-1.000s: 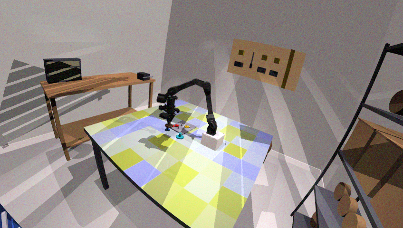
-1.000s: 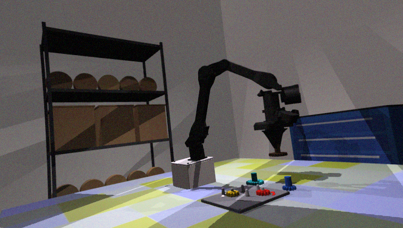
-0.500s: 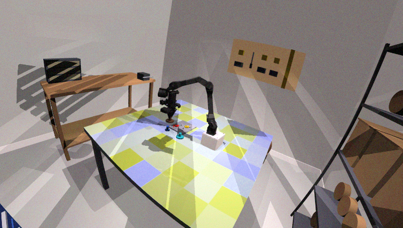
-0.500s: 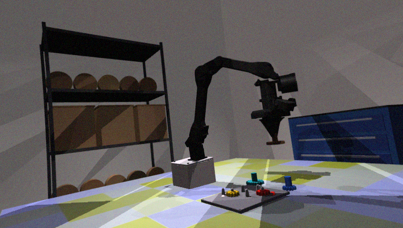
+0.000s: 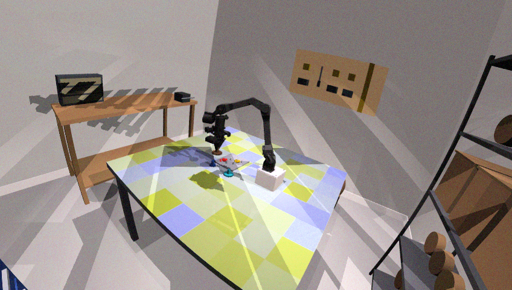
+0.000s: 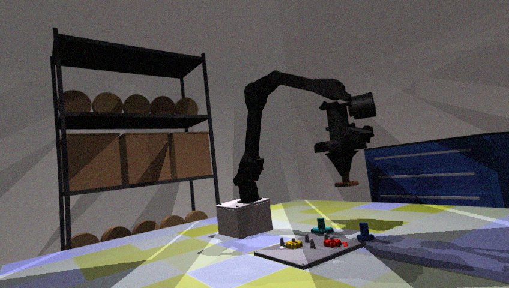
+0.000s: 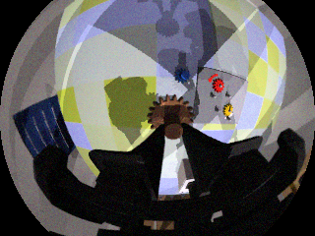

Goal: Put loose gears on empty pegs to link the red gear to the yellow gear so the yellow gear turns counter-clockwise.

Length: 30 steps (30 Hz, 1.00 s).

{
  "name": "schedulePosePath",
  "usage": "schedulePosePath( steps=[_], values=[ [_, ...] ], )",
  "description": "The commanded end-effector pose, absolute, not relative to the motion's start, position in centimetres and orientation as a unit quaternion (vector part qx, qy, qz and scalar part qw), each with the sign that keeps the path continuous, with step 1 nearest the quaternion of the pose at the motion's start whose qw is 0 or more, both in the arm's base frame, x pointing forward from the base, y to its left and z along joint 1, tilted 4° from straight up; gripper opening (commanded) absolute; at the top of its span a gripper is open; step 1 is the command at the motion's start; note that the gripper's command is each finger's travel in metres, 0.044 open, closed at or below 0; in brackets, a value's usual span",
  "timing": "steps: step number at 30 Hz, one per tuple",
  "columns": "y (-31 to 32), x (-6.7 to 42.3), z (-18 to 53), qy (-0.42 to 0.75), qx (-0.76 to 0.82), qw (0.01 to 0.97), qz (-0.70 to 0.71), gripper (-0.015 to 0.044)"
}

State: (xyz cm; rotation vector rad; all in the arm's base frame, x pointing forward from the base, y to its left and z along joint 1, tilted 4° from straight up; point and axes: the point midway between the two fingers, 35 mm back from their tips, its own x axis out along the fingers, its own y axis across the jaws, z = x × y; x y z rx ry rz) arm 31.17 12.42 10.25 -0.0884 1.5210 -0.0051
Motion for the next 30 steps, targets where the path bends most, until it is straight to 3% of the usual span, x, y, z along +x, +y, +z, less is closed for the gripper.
schedulePosePath(
  steps=[1, 30],
  values=[
    [11.5, 31.6, 10.0, 0.688, -0.041, 0.725, -0.004, 0.0000],
    [4.6, 33.6, 7.8, 0.687, -0.042, 0.725, -0.003, 0.0000]
  ],
)
